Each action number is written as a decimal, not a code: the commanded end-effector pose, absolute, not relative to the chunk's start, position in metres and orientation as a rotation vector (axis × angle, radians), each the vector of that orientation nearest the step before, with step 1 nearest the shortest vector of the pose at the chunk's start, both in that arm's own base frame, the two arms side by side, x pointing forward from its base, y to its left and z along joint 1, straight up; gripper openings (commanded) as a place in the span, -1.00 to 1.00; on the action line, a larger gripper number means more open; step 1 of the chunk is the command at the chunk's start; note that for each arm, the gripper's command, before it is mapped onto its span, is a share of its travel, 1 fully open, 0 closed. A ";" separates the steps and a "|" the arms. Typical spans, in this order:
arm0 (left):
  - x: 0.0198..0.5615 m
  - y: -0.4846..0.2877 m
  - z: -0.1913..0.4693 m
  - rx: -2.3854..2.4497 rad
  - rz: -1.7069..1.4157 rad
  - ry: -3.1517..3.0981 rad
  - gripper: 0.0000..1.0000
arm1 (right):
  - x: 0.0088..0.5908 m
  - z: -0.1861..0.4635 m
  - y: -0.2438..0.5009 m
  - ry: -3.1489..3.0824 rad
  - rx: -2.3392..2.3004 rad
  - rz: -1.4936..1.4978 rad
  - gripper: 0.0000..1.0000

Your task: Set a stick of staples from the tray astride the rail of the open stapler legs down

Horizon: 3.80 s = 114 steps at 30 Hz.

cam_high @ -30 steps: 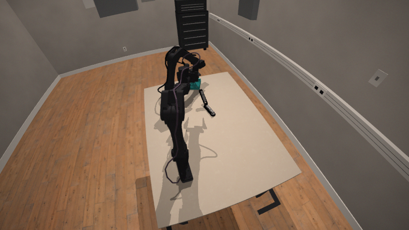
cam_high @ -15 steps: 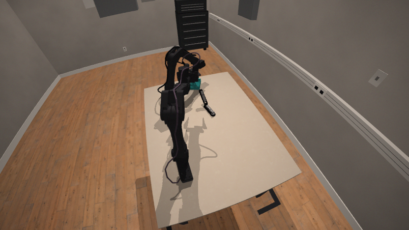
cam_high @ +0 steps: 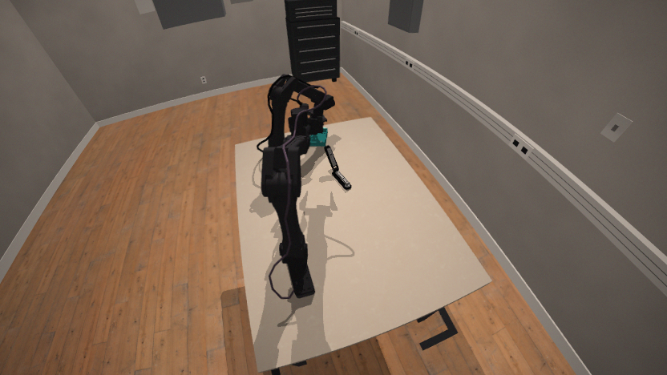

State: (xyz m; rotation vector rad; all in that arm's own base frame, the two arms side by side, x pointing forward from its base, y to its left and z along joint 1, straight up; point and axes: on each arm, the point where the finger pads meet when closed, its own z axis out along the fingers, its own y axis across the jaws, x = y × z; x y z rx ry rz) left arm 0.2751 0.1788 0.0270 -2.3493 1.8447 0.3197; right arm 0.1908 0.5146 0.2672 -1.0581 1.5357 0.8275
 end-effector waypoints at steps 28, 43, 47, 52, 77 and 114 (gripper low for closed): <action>0.281 0.182 0.069 -2.331 0.302 1.821 -0.89 | 0.180 0.267 0.315 1.689 -0.976 0.666 1.00; 0.290 0.176 0.075 -2.245 0.262 1.917 -0.89 | 0.157 0.215 0.210 1.719 -0.862 0.598 1.00; 0.309 0.157 0.076 -2.017 0.214 2.146 -0.89 | 0.152 0.209 0.193 1.681 -0.815 0.601 1.00; 0.327 0.128 0.078 -1.733 0.169 2.378 -0.89 | 0.149 0.210 0.186 1.651 -0.788 0.608 1.00; 0.372 -0.010 0.089 -0.322 0.003 2.876 -0.89 | 0.149 0.206 0.182 1.646 -0.778 0.606 1.00; 0.314 -0.220 0.104 1.644 -0.208 2.279 -0.89 | 0.148 0.212 0.184 1.630 -0.781 0.612 1.00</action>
